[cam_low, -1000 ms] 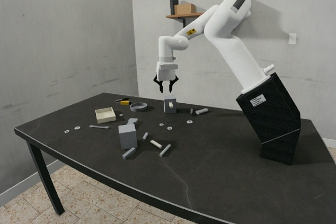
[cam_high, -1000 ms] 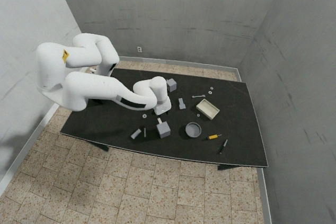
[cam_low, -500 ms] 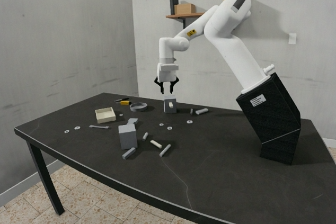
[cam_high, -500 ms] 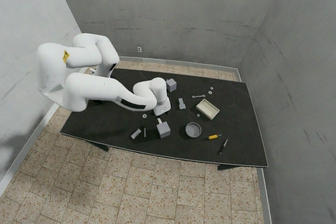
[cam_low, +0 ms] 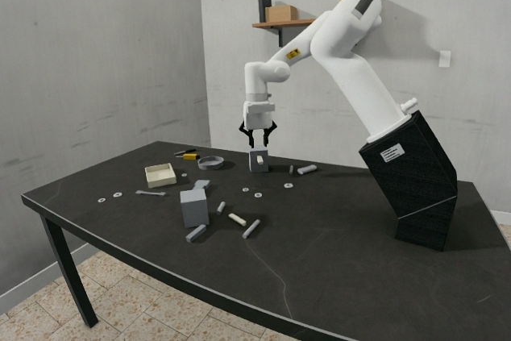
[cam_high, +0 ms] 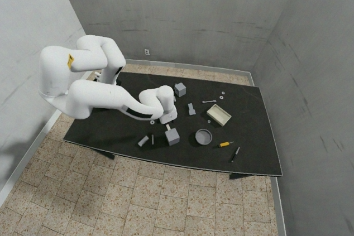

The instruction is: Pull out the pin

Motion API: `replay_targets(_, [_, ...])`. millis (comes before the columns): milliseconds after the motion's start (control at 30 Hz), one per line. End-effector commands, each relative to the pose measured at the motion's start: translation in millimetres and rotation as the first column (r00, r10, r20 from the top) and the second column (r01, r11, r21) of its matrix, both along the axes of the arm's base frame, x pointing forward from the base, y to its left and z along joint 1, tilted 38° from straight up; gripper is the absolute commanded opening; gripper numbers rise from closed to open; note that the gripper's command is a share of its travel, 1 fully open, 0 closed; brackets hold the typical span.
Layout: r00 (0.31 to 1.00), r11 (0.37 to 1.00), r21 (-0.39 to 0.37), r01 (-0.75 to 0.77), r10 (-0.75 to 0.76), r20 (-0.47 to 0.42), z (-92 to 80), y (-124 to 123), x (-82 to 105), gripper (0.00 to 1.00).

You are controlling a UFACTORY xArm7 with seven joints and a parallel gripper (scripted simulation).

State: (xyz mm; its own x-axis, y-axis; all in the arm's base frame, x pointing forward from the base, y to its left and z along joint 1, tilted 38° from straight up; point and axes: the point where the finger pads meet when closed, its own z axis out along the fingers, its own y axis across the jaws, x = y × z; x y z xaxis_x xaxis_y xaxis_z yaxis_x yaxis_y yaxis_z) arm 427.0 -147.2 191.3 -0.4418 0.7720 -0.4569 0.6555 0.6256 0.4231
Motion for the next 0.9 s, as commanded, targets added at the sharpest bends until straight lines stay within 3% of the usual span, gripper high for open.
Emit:
replay_targets(0, [1.0, 1.0, -0.001, 0.001, -0.001, 0.002, 0.7, -0.4, 0.3, 0.47])
replay_targets(867, [0.999, 0.998, 0.044, 0.038, -0.037, -0.01, -1.7, -7.8, -1.0, 0.47])
